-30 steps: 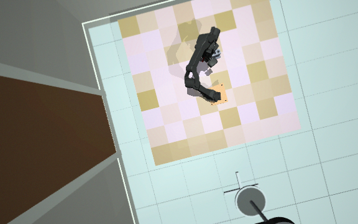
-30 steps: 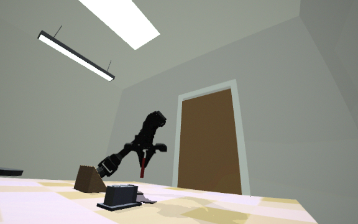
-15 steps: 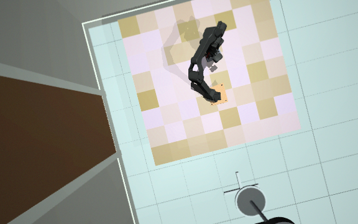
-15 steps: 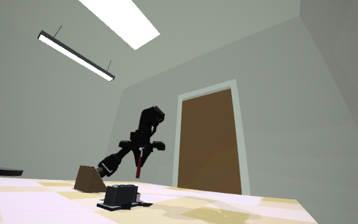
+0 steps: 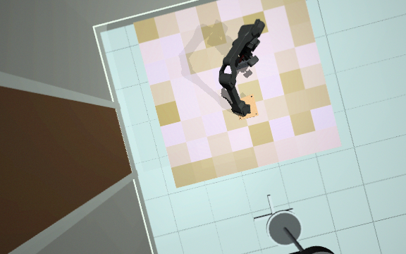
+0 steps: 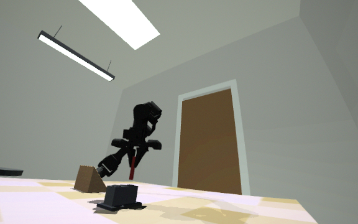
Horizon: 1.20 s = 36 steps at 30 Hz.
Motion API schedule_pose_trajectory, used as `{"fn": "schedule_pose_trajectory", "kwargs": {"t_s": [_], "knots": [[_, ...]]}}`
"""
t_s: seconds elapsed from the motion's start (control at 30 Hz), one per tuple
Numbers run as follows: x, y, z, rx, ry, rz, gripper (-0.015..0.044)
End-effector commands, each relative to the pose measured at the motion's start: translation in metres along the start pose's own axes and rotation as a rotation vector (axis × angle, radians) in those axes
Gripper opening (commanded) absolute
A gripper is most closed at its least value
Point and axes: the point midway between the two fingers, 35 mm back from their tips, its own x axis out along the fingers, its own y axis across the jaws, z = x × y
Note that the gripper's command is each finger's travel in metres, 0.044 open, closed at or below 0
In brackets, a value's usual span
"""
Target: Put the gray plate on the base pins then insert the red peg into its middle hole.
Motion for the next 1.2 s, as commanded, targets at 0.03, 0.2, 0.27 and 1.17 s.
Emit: {"fn": "schedule_pose_trajectory", "kwargs": {"t_s": [0.03,0.2,0.27,1.17], "knots": [[0.0,-0.003,0.02,-0.008,-0.008,0.0,0.0],[0.002,-0.005,0.035,-0.011,-0.005,-0.002,0.0],[0.003,-0.006,0.037,-0.012,-0.004,-0.002,0.0],[0.003,-0.004,0.038,-0.012,-0.004,-0.002,0.0]]}}
